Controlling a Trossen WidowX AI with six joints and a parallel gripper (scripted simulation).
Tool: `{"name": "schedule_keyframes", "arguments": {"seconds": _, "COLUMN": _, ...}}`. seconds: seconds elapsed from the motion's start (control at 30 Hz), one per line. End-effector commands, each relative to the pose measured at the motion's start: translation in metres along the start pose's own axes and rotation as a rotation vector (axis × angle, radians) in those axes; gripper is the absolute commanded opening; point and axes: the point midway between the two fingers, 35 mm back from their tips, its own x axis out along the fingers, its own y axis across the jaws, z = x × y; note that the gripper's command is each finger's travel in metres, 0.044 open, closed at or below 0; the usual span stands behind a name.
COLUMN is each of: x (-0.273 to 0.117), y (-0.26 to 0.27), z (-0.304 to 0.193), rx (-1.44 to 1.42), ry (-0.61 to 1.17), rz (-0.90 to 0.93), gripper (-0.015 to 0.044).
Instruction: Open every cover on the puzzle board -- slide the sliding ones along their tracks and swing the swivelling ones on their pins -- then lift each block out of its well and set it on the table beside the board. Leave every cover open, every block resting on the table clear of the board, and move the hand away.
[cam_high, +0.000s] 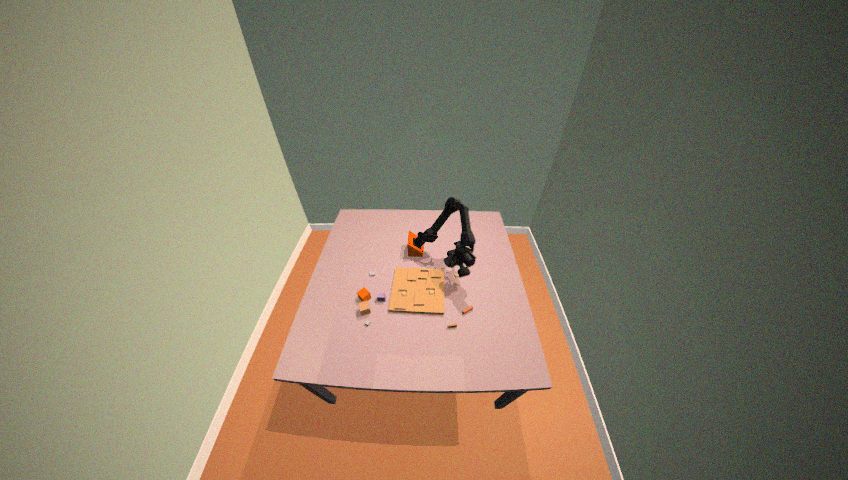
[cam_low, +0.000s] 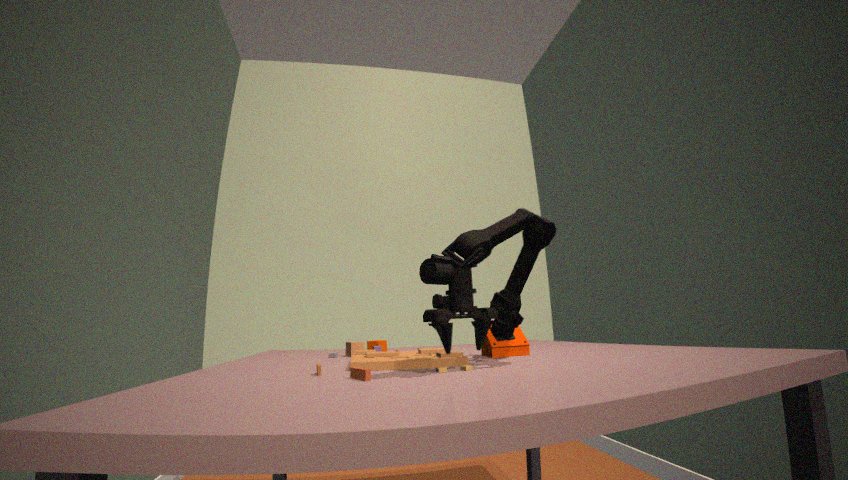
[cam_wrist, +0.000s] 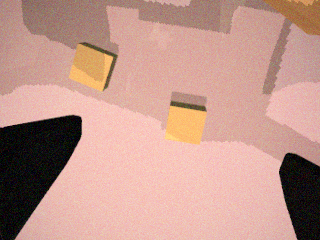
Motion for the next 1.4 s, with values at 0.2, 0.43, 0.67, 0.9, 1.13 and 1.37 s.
{"name": "schedule_keyframes", "arguments": {"seconds": 0.2, "x": -0.035, "y": -0.002, "z": -0.002, "rx": -0.002, "ry": 0.005, "rz": 0.008, "gripper": 0.044}}
{"name": "schedule_keyframes", "arguments": {"seconds": 0.43, "x": -0.04, "y": -0.001, "z": 0.0, "rx": -0.005, "ry": 0.003, "rz": 0.008, "gripper": 0.0387}}
{"name": "schedule_keyframes", "arguments": {"seconds": 0.67, "x": -0.039, "y": 0.019, "z": 0.027, "rx": -0.044, "ry": -0.019, "rz": 0.004, "gripper": 0.0204}}
{"name": "schedule_keyframes", "arguments": {"seconds": 0.9, "x": -0.038, "y": 0.035, "z": 0.06, "rx": -0.095, "ry": -0.053, "rz": 0.0, "gripper": 0.002}}
{"name": "schedule_keyframes", "arguments": {"seconds": 1.13, "x": -0.038, "y": 0.046, "z": 0.094, "rx": -0.223, "ry": -0.076, "rz": -0.011, "gripper": 0.0}}
{"name": "schedule_keyframes", "arguments": {"seconds": 1.37, "x": -0.039, "y": 0.053, "z": 0.133, "rx": -0.495, "ry": -0.082, "rz": -0.031, "gripper": 0.0}}
